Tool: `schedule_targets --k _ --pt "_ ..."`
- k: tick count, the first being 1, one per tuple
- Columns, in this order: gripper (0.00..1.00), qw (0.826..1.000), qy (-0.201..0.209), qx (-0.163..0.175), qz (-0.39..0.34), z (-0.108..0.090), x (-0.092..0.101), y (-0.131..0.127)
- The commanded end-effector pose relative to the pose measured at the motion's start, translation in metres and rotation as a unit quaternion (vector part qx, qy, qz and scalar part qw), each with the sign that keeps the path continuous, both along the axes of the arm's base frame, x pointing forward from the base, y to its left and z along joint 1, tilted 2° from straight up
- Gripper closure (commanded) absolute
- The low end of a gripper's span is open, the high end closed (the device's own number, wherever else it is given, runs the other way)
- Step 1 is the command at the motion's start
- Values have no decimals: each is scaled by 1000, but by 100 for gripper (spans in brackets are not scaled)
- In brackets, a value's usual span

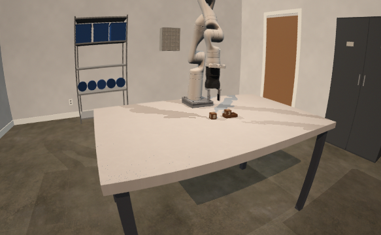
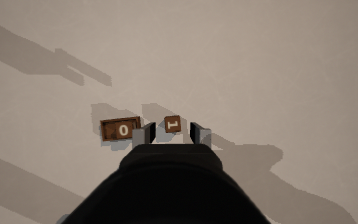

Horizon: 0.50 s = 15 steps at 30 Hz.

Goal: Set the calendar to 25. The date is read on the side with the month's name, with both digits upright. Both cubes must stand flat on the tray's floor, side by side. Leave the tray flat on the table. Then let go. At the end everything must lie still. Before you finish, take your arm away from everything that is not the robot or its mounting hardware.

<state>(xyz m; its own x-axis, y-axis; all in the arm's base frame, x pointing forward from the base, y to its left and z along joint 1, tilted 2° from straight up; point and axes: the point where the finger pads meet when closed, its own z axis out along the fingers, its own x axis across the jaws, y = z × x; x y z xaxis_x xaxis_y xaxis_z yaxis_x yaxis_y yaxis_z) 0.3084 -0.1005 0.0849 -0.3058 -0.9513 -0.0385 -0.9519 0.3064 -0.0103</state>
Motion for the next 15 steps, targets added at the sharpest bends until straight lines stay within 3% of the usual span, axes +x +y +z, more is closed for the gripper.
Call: schedule_targets --k 1,8,15 --pt "0 1000 1 0 -15 0 1 1" --pt "0 994 7 4 -113 -3 1 -1" --pt "0 974 13 7 -227 -5 0 -2"
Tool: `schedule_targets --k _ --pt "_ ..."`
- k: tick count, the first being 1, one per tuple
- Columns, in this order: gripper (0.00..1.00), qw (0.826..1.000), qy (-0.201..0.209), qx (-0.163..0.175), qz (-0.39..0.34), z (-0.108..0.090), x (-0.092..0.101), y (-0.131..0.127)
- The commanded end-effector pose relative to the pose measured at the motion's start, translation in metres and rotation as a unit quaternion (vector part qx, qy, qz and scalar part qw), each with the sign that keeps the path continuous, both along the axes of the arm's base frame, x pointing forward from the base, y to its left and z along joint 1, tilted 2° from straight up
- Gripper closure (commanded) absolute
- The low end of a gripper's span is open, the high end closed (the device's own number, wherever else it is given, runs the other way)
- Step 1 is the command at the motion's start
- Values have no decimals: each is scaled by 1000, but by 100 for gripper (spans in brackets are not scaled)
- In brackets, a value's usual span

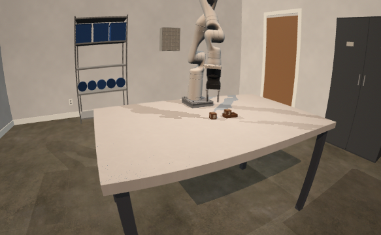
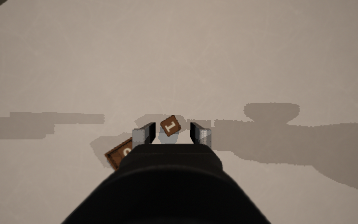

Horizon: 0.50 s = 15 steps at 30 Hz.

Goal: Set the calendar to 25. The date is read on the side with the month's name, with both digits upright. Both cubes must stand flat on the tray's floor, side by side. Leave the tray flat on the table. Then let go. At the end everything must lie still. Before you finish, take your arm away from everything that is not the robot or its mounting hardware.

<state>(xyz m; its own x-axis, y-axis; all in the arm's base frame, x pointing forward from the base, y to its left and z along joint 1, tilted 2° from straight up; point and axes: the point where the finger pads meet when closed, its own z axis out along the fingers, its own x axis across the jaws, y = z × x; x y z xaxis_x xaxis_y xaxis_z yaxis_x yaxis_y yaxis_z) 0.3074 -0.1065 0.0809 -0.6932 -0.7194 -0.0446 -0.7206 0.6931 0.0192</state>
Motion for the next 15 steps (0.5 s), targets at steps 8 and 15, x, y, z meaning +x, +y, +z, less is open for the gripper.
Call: schedule_targets --k 8,15 --pt "0 988 10 0 -153 -3 1 3" --pt "0 956 14 1 -294 -4 0 3"
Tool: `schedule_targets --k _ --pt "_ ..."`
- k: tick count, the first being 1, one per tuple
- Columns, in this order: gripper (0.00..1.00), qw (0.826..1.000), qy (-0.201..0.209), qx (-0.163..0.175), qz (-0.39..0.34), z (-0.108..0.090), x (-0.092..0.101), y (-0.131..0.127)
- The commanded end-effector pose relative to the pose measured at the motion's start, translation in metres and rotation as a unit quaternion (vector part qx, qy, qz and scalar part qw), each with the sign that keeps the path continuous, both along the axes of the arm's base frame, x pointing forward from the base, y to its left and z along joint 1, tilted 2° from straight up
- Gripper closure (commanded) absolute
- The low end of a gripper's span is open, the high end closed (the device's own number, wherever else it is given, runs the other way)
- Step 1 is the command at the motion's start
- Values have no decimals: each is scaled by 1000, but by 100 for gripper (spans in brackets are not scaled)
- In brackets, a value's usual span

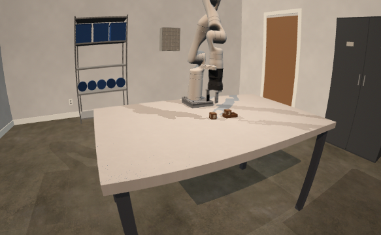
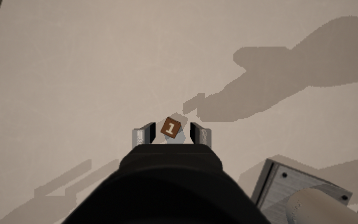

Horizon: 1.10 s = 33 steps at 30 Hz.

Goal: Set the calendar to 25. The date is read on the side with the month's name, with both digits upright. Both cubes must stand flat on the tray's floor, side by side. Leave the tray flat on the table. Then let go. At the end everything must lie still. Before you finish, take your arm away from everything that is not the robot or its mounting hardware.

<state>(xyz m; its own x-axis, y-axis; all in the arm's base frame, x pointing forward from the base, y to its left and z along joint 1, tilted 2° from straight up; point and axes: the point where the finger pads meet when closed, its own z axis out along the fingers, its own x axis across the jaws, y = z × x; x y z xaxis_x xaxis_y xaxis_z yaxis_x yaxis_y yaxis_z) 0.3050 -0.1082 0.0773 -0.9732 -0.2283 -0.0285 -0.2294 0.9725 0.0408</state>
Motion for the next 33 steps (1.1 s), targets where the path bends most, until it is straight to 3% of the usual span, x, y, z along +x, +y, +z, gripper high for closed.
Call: schedule_targets --k 1,3,16,29,30,33 --pt "0 1000 4 -4 -31 -1 2 5" --pt "0 1000 4 -4 -31 -1 2 5" --pt "0 980 5 -3 -196 -1 2 8" --pt "0 975 5 -3 -222 -1 3 9" --pt "10 975 5 -3 -222 -1 3 9" --pt "10 975 5 -3 -222 -1 3 9"
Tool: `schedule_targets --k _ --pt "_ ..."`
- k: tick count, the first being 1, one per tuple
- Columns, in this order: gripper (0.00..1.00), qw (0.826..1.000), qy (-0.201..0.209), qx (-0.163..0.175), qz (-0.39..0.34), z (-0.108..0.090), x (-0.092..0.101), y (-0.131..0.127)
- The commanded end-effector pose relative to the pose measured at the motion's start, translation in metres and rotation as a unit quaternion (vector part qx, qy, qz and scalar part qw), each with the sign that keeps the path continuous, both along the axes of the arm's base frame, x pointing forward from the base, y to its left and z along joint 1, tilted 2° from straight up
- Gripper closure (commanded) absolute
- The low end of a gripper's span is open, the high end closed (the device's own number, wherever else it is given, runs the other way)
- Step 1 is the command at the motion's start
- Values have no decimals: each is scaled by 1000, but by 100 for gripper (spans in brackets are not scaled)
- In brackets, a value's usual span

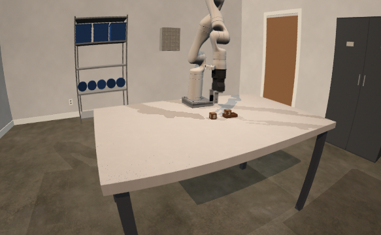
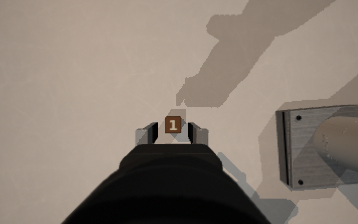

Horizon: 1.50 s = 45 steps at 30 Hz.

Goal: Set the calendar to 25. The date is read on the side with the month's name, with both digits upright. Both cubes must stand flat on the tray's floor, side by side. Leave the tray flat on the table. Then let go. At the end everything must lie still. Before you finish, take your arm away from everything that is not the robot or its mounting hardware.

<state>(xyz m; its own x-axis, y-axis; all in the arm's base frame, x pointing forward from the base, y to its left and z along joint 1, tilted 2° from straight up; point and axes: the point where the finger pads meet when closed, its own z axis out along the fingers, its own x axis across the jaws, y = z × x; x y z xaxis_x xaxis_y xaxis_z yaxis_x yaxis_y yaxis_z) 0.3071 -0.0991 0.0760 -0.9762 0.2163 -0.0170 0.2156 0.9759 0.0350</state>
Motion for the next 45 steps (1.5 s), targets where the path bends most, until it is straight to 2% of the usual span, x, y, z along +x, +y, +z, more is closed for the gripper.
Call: schedule_targets --k 1,45 --pt "10 1000 -1 0 0 0 0 0" --pt "10 1000 0 0 0 -4 1 0"
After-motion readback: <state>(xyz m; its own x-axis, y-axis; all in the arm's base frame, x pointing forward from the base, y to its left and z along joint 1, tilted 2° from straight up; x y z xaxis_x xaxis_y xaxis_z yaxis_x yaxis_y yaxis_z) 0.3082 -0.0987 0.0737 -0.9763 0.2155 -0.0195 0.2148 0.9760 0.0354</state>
